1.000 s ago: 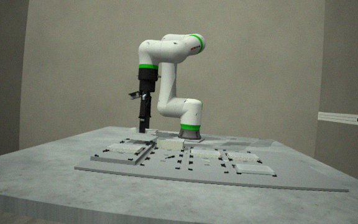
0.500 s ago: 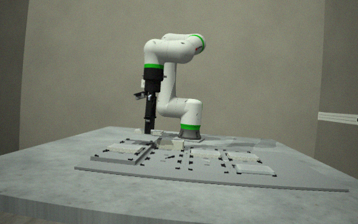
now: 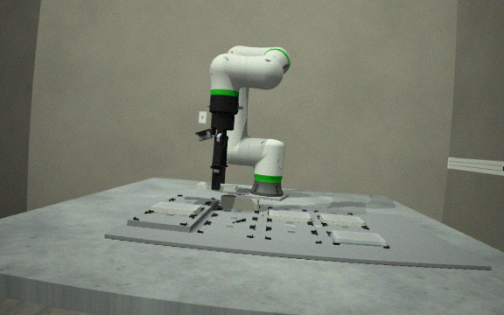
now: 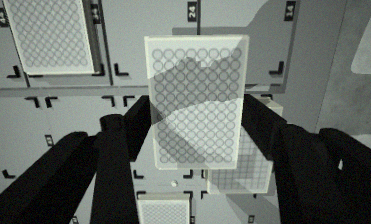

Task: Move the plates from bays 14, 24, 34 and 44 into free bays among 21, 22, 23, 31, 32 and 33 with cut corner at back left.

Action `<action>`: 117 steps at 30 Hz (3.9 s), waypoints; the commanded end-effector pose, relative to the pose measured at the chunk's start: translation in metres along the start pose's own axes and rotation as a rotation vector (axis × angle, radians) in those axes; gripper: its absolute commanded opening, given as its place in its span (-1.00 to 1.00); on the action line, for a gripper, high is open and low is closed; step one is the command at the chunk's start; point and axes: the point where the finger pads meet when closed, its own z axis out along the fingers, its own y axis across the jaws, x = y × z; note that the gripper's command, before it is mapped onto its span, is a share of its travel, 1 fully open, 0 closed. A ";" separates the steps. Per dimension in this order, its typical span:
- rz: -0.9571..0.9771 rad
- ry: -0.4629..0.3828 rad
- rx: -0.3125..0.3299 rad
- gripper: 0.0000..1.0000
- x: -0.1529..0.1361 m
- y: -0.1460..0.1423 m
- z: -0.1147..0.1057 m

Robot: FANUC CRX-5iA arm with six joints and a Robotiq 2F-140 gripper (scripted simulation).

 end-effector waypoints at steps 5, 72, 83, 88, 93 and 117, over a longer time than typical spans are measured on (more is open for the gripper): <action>0.000 0.001 0.001 -0.80 -0.015 -0.011 -0.001; 0.000 0.001 0.002 -0.80 -0.072 -0.048 0.031; 0.000 0.001 0.002 -0.80 -0.072 -0.048 0.043; 0.000 0.001 0.002 -0.80 -0.072 -0.048 0.050; 0.000 0.001 0.002 -0.80 -0.072 -0.048 0.052; 0.000 0.001 0.002 -0.80 -0.072 -0.048 0.052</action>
